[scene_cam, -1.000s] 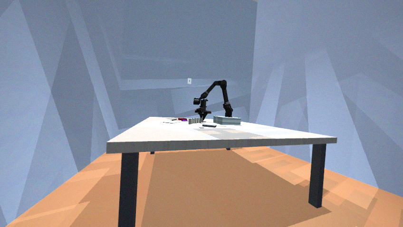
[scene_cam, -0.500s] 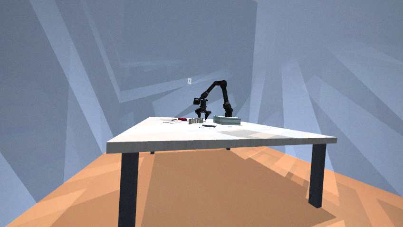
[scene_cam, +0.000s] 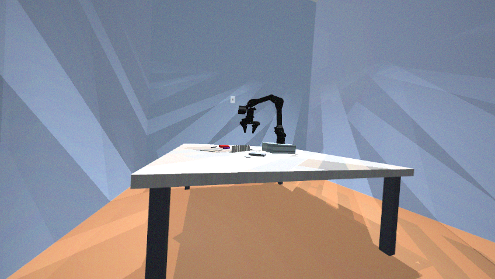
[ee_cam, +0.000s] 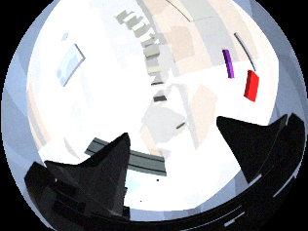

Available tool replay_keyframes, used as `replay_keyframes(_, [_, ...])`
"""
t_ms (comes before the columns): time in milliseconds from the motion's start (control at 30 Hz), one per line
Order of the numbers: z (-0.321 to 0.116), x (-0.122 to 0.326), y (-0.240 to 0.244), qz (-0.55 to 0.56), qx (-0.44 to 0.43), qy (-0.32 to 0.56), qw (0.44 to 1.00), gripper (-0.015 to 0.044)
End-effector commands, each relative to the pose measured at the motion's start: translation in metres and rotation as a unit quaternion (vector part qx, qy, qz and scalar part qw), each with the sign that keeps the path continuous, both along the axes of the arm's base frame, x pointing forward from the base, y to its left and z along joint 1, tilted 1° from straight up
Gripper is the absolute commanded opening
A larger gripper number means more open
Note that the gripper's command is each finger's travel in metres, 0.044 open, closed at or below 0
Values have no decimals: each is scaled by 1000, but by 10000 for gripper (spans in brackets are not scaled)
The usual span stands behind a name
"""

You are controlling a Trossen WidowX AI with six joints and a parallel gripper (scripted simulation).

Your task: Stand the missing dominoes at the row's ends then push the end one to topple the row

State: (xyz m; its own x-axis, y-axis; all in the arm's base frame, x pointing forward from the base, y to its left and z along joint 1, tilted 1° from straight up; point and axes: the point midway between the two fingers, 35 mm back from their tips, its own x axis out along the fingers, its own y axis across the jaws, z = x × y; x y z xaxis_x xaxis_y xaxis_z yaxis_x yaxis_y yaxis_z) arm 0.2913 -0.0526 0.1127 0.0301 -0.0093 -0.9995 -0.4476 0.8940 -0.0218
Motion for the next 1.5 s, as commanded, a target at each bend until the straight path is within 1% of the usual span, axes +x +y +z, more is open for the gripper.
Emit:
replay_keyframes(0, [11,-5,1,0,1,6,1000,440])
replay_keyframes(100, [4,-7,-7,20,0,6,1000,440])
replay_keyframes(300, [-55,-44,-65,191,-5,9,982,440])
replay_keyframes(367, [-69,-56,-76,229,-6,10,973,440])
replay_keyframes(800, [-72,-55,-77,234,-6,10,972,440])
replay_keyframes(1067, [-134,-54,-77,234,-6,10,972,440])
replay_keyframes(1467, [-145,-55,-78,234,-6,10,972,440])
